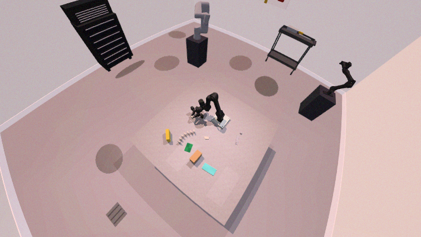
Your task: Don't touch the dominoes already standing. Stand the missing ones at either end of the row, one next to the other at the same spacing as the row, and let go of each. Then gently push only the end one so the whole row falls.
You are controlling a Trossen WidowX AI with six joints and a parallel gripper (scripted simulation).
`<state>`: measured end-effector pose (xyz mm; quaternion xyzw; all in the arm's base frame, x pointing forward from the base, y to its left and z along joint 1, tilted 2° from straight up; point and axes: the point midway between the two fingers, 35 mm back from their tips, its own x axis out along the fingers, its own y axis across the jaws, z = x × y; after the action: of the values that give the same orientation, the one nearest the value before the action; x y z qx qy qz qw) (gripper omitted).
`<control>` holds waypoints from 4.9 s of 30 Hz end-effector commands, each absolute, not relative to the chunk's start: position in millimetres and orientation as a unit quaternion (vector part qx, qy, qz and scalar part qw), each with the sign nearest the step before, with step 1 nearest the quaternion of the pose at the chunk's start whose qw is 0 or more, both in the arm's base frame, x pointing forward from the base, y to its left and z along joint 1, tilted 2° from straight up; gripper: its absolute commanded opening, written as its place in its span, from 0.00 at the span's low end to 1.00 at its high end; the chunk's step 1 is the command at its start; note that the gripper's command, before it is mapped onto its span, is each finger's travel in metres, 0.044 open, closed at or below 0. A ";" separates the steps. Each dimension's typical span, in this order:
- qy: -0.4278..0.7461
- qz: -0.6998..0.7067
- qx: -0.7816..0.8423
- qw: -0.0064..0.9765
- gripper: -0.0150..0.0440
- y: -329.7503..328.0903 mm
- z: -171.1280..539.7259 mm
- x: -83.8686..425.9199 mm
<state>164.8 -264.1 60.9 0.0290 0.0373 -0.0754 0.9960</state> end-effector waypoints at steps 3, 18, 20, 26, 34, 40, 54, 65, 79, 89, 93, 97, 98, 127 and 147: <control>0.038 -0.077 0.035 0.996 0.44 -262.5 48.0 165.6; 0.038 -0.077 0.043 0.995 0.44 -253.4 17.8 167.5; 0.038 -0.077 0.043 0.995 0.44 -253.4 17.8 167.5; 0.038 -0.077 0.043 0.995 0.44 -253.4 17.8 167.5; 0.038 -0.077 0.043 0.995 0.70 -253.4 17.8 167.5; 0.038 -0.077 0.043 0.995 0.97 -253.4 17.8 167.5; 0.037 -0.075 0.041 0.996 1.00 -254.8 68.0 166.9; 0.228 -0.148 0.137 0.953 1.00 -325.9 41.9 219.1; 0.596 -0.103 0.087 0.792 1.00 -290.8 79.5 218.6; 0.695 -0.048 0.062 0.714 1.00 -258.6 109.8 194.6; 0.695 -0.048 0.062 0.714 1.00 -258.6 109.8 194.6; 0.695 -0.048 0.062 0.714 1.00 -258.6 109.8 194.6; 0.695 -0.048 0.062 0.714 1.00 -258.6 109.8 194.6; 0.695 -0.048 0.063 0.714 0.78 -256.4 29.7 196.5; 0.695 -0.047 0.063 0.715 0.44 -260.5 50.7 198.6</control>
<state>196.1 -255.3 34.2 0.0668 0.6975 -0.0426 0.7122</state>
